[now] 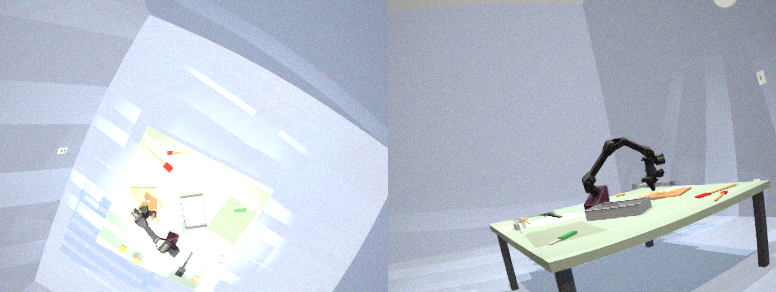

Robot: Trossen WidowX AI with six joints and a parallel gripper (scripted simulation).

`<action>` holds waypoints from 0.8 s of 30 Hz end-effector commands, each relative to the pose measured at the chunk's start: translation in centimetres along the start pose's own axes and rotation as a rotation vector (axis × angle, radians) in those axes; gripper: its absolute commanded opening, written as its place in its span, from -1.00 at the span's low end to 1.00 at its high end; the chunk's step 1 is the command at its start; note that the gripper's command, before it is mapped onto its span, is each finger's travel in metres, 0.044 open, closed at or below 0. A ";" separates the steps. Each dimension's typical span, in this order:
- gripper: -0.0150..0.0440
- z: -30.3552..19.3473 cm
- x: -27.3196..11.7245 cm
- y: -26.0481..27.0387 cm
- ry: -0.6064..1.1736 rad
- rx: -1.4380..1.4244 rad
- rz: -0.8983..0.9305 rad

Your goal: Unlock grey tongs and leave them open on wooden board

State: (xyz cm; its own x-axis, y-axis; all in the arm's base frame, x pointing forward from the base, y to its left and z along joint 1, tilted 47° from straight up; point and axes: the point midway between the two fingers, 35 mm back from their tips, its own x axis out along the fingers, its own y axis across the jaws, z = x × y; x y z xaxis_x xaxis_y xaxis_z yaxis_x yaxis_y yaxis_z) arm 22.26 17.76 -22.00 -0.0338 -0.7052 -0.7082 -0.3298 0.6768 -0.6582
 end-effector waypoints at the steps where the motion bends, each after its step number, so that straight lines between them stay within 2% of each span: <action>1: 0.07 0.0 0.0 0.0 0.000 0.000 0.000; 11: 0.96 0.0 0.0 0.0 0.000 0.000 0.000; 12: 1.00 0.0 0.0 0.0 0.000 0.000 0.000; 17: 1.00 0.2 -0.8 -0.7 0.001 -0.001 0.006; 24: 1.00 0.9 -7.3 -8.5 -0.003 -0.003 -0.001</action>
State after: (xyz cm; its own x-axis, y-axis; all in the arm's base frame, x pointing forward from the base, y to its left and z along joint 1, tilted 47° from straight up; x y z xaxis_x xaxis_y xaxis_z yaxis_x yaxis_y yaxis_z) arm 24.31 17.40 -16.08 -0.0476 -0.7156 -0.6969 -0.3432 0.6670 -0.6613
